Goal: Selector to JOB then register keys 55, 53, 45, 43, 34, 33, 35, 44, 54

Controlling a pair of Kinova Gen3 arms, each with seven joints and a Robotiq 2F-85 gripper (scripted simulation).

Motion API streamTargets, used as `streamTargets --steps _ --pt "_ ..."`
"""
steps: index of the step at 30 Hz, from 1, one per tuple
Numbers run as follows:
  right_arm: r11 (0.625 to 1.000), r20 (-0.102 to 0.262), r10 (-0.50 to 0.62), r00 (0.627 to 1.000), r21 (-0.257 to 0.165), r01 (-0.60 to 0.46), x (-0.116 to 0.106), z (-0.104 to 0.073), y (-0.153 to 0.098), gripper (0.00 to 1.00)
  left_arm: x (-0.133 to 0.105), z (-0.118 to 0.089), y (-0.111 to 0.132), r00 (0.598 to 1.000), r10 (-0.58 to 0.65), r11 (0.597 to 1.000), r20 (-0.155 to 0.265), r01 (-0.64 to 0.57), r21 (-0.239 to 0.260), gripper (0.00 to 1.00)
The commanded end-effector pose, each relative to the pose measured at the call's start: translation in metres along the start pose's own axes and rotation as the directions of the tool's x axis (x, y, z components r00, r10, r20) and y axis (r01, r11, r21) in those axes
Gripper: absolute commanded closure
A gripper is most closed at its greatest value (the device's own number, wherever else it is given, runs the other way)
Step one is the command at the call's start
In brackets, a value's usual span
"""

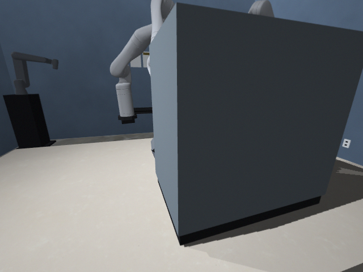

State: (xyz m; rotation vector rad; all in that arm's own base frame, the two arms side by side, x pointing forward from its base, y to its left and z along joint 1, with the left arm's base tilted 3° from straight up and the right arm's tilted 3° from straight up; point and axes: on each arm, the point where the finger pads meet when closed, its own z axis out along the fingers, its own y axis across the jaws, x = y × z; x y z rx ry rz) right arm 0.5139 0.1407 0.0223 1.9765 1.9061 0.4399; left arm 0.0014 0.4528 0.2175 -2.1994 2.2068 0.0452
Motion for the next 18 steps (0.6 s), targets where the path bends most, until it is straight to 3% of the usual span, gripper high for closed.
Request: streamTargets --steps 1,18 --pt "1.0 0.0 0.008 1.0 -0.001 -0.008 0.0002 -0.0003 0.0008 0.903 -0.0004 -0.0007 0.0001 1.0 0.0 1.0 0.002 0.0 0.0 0.002" --pt "1.0 0.0 0.025 1.0 -0.001 -0.025 0.0002 -0.0003 0.0008 0.903 -0.0004 -0.0007 0.0001 1.0 0.0 1.0 0.002 0.0 0.0 0.002"
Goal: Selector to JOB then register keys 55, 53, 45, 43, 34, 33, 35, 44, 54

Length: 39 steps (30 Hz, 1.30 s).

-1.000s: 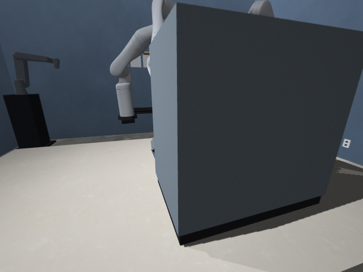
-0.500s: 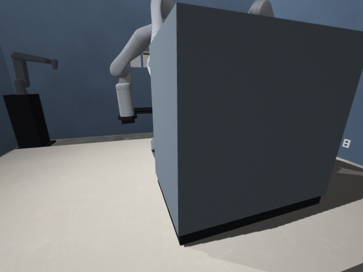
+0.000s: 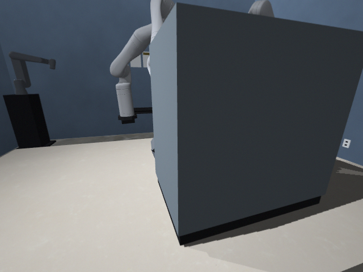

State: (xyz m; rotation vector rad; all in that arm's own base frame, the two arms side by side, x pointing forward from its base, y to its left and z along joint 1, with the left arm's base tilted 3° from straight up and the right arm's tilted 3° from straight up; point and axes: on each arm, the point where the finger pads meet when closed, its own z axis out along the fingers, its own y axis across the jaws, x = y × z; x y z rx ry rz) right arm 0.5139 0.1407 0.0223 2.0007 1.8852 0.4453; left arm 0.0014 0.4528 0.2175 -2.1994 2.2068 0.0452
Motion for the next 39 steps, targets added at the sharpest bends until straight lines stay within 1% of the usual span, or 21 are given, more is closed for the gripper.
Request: streamTargets --steps 1,35,36,39 --pt "1.0 -0.001 0.002 1.0 -0.001 -0.002 0.0002 -0.0003 0.0008 0.903 -0.0004 -0.0007 0.0001 1.0 0.0 1.0 0.002 0.0 0.0 0.002" --pt "1.0 -0.001 0.002 1.0 -0.001 -0.002 0.0002 -0.0003 0.0008 0.903 -0.0004 -0.0007 0.0001 1.0 0.0 1.0 0.002 0.0 0.0 0.002" --pt "1.0 -0.001 0.002 1.0 -0.001 -0.002 0.0002 -0.0003 0.0008 0.403 -0.0004 -0.0007 0.0001 1.0 0.0 1.0 0.002 0.0 0.0 0.002" --pt "1.0 -0.001 0.002 1.0 -0.001 -0.002 0.0002 -0.0003 0.0008 0.403 -0.0004 -0.0007 0.0001 1.0 0.0 1.0 0.002 0.0 0.0 0.002"
